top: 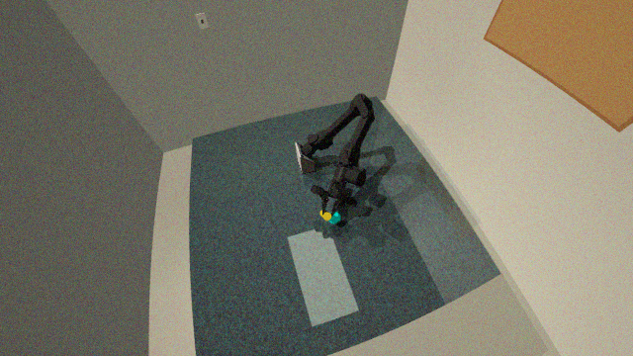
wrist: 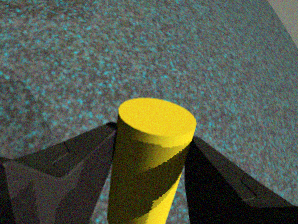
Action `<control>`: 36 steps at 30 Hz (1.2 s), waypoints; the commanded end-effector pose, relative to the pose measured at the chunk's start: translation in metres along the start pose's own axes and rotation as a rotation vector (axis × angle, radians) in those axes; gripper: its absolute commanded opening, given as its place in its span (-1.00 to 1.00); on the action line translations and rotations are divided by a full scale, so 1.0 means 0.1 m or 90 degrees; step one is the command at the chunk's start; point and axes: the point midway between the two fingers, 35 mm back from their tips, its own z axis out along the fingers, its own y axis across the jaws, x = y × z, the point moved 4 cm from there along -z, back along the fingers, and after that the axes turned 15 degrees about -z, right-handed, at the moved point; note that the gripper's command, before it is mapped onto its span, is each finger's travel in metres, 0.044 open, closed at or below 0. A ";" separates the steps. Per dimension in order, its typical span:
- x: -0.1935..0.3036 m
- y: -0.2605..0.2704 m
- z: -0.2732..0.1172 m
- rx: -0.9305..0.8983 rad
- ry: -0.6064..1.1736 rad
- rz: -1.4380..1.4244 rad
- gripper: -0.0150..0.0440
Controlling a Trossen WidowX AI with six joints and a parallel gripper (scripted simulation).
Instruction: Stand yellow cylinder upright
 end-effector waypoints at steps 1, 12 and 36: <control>-0.02 0.00 -0.04 0.004 -0.022 0.007 -0.14; 0.00 0.02 -0.08 0.008 -0.069 0.024 -0.14; 0.05 0.05 -0.22 0.008 -0.170 0.070 -0.14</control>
